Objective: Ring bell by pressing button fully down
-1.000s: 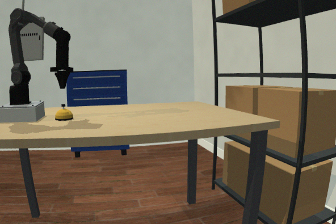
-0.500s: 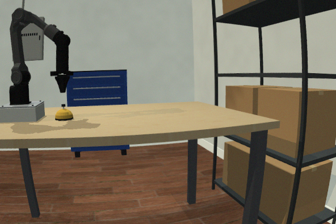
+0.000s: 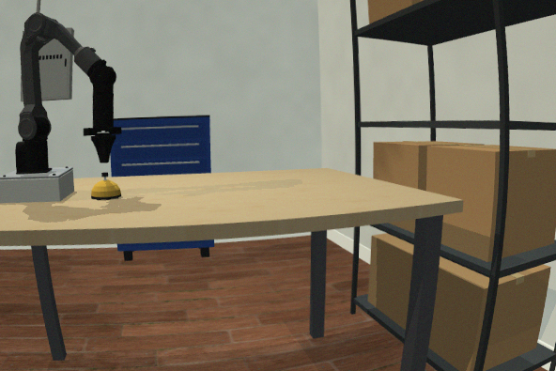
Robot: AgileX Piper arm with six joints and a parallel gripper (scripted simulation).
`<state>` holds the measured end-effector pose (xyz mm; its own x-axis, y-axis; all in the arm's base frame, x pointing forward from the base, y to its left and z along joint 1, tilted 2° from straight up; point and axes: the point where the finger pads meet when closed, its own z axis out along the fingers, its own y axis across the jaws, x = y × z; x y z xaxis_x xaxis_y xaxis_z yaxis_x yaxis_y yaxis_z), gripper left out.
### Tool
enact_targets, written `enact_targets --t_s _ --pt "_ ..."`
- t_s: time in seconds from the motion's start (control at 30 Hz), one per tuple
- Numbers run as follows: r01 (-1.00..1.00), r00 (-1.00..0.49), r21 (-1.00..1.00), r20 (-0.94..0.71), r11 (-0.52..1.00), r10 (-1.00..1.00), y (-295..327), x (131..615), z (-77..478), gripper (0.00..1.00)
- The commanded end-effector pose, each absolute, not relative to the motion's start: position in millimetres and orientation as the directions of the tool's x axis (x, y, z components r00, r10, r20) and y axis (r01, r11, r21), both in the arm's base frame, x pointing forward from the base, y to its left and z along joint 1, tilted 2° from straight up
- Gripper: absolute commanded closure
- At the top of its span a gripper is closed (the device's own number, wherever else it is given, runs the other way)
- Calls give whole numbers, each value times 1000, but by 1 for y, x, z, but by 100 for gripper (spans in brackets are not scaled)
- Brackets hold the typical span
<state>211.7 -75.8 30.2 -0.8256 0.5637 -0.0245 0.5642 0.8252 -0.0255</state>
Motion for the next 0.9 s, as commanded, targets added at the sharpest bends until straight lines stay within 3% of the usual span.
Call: enact_targets --t_s 0.0,0.87 --pt "566 -825 -27 -22 824 565 -76 211 27 100" --pt "566 -825 -26 -24 824 565 -76 211 12 100"
